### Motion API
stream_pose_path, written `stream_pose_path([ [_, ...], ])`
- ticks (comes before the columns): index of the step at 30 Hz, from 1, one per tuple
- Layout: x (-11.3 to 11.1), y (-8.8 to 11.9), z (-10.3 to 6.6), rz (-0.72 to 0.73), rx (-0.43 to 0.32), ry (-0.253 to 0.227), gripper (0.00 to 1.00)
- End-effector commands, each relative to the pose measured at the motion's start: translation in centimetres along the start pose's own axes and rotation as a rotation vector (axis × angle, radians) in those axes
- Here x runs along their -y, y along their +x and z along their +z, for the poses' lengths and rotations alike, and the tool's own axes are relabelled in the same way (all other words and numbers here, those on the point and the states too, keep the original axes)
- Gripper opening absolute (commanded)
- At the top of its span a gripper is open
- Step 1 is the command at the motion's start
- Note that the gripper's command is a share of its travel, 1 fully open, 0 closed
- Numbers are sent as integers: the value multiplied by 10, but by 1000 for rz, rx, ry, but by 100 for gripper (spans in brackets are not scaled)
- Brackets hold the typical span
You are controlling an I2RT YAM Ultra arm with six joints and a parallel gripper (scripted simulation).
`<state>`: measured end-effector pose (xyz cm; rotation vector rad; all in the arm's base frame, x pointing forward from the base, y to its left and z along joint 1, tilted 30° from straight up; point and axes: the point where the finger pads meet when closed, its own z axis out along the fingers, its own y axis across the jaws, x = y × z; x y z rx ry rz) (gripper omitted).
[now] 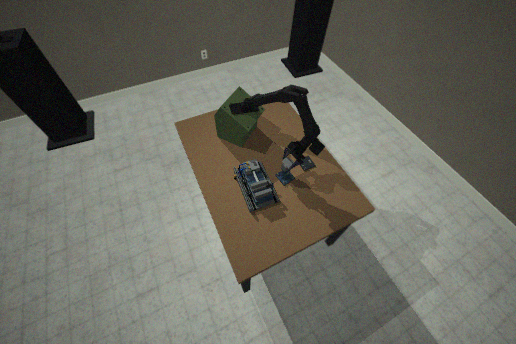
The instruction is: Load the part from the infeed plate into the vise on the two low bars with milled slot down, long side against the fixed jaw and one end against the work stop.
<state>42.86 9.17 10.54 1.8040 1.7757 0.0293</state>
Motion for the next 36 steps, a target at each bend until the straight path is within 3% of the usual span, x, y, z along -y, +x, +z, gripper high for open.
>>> stream_pose_path([
  [1,-6,-11,-8,19,-23,-27,81],
  [23,-6,-11,-8,17,-154,-30,81],
  [36,-6,-11,-8,15,-274,-33,81],
])
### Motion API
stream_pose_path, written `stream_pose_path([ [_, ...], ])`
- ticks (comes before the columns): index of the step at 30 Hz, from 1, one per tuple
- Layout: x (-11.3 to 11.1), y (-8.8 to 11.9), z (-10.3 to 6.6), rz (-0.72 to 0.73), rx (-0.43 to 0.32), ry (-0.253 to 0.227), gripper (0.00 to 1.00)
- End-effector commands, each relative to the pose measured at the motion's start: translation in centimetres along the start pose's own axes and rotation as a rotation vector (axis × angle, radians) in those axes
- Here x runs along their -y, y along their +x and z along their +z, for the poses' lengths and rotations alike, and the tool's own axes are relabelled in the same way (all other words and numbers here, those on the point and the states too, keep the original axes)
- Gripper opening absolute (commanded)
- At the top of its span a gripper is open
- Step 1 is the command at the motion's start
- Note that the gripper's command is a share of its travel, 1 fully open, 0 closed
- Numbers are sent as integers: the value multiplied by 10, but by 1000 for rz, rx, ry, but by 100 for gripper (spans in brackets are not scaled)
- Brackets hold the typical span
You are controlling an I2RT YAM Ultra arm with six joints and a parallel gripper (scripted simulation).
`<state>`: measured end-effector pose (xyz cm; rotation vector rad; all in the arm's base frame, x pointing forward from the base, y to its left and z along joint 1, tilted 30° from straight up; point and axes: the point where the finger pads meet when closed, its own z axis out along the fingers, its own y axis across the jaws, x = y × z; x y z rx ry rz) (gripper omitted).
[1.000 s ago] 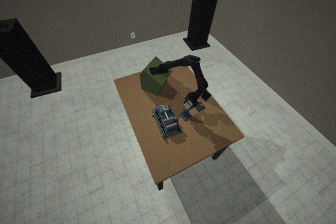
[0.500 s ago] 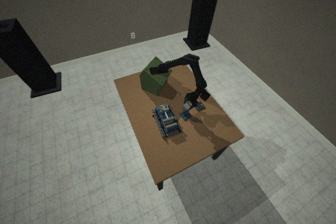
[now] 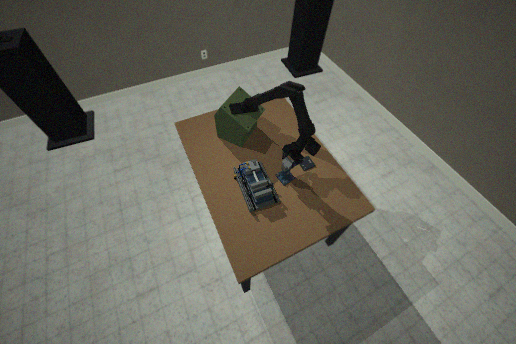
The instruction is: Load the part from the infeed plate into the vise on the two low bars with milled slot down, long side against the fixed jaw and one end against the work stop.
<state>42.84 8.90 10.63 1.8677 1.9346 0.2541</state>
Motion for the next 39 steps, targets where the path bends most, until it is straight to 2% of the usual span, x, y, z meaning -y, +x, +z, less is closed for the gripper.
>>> stream_pose_path([
  [1,-6,-6,-10,8,-46,-35,81],
  [4,-6,-6,-10,8,-56,-35,81],
  [19,-6,-6,-10,4,-213,-37,81],
  [21,-6,-6,-10,4,-213,-37,81],
  [36,-10,-7,-13,1,-382,-50,81],
  [39,-8,-7,-12,0,-394,-46,81],
])
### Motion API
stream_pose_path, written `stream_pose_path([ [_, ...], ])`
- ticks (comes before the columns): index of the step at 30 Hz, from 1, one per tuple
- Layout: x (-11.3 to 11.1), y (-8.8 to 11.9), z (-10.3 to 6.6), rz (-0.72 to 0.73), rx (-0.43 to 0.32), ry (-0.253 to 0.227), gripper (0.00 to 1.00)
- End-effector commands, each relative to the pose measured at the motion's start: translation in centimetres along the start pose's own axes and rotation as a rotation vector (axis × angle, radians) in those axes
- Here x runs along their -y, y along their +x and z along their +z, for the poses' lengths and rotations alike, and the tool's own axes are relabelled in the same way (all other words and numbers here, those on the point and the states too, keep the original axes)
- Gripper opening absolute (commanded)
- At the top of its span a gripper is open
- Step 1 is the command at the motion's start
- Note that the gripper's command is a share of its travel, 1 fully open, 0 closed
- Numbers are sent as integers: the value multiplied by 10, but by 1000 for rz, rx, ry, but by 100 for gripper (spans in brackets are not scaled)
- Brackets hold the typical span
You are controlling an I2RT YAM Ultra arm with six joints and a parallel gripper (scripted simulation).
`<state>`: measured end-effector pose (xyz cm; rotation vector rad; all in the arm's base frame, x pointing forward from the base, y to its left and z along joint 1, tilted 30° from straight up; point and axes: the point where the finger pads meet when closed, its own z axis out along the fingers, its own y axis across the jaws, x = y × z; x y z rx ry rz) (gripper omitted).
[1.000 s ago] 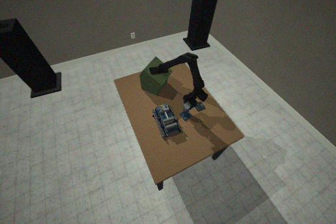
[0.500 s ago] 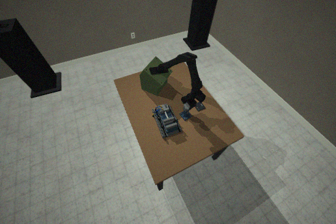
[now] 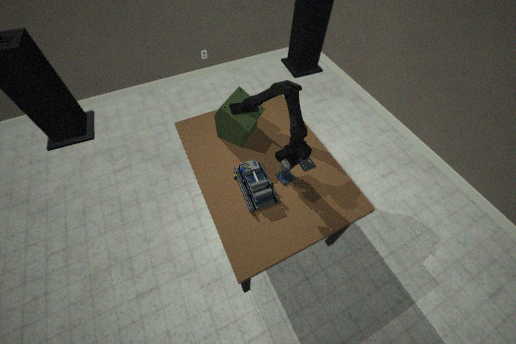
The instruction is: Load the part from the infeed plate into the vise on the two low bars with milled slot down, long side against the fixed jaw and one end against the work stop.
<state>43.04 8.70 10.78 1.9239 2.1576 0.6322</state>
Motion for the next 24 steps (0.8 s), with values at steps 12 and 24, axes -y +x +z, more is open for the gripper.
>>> stream_pose_path([
  [12,5,-3,2,1,-173,7,81],
  [24,-8,-2,-7,-7,-289,-18,81],
])
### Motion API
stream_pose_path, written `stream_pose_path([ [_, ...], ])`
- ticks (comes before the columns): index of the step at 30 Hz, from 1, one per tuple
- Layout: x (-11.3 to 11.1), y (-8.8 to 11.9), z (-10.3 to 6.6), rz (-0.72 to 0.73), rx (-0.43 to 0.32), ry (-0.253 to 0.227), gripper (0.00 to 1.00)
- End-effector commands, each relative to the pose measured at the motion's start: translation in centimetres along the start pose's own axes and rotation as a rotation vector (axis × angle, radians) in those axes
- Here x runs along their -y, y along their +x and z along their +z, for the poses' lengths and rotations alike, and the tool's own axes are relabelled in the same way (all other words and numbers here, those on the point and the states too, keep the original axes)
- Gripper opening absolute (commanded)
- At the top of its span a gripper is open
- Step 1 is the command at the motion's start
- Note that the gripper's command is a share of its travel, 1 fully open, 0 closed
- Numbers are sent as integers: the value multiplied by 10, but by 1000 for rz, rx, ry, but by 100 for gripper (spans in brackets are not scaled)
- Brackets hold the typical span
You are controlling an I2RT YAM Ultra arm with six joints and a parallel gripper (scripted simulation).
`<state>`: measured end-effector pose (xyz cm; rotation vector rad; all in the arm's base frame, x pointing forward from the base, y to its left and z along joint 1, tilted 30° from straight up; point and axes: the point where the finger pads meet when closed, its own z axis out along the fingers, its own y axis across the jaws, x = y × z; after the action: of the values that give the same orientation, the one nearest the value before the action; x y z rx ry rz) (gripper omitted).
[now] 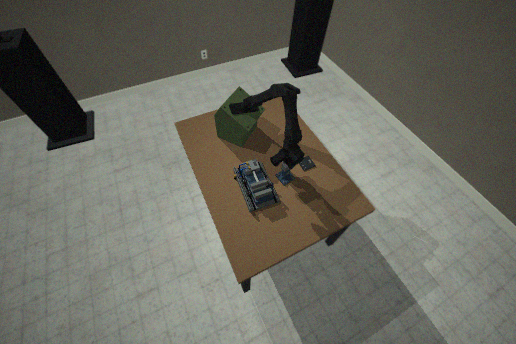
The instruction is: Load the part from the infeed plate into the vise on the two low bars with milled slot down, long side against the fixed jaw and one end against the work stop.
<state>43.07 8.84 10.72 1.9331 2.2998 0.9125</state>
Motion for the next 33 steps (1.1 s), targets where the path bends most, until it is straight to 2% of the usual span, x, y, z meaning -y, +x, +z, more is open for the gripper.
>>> stream_pose_path([
  [1,-10,1,-13,-14,-52,-31,81],
  [7,-7,-2,-8,-7,-122,-17,81],
  [9,-7,-2,-8,-7,-122,-17,81],
  [10,-13,4,-20,-25,-130,-48,81],
  [13,-7,-2,-8,-7,-168,-17,81],
  [21,-9,-1,-12,-14,-253,-26,81],
  [24,-7,-2,-8,-8,-287,-18,81],
  [26,-7,-2,-8,-8,-287,-18,81],
  [27,-13,3,-20,-29,-291,-46,81],
  [28,-8,-1,-10,-11,-307,-23,81],
  [29,-7,-2,-8,-8,-318,-18,81],
  [33,-7,-3,-8,-8,-358,-18,81],
])
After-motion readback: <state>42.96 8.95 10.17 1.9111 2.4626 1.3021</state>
